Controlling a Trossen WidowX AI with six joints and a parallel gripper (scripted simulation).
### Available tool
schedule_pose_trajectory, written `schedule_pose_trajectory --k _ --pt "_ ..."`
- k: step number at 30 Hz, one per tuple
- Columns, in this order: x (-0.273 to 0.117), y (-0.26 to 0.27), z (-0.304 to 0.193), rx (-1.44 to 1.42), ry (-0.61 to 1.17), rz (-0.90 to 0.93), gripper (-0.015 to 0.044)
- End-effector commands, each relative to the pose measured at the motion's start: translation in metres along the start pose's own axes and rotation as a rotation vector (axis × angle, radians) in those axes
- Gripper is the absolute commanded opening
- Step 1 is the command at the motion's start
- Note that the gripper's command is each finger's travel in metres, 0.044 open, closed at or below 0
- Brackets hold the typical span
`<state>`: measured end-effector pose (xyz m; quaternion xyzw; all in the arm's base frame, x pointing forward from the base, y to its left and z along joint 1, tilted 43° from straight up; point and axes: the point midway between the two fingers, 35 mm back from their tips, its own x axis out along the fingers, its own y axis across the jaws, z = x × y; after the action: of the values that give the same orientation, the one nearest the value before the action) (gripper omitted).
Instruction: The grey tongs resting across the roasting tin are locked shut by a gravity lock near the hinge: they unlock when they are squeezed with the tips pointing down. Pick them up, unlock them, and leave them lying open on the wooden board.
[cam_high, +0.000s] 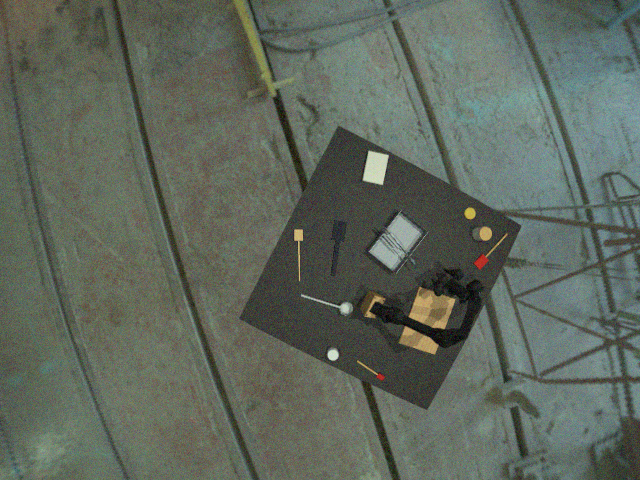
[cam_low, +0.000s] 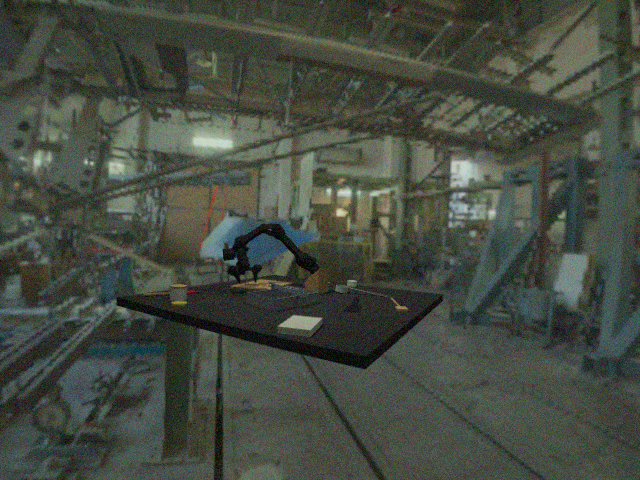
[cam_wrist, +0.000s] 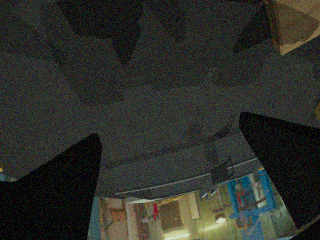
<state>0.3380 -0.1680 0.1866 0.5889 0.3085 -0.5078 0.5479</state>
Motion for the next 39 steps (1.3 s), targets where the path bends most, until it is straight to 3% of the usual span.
schedule_pose_trajectory --k 1,9,15,20,39 --pt "0.03 0.007 -0.061 -0.025 -0.042 -0.067 0.044" --pt "0.058 -0.014 -0.168 -0.123 -0.095 -0.134 0.044" --pt "0.098 -0.048 -0.223 -0.104 -0.323 -0.155 0.044" --pt "0.124 -0.083 -0.268 -0.117 -0.519 -0.055 0.044" --pt "0.131 -0.097 -0.279 -0.121 -0.545 -0.031 0.044"
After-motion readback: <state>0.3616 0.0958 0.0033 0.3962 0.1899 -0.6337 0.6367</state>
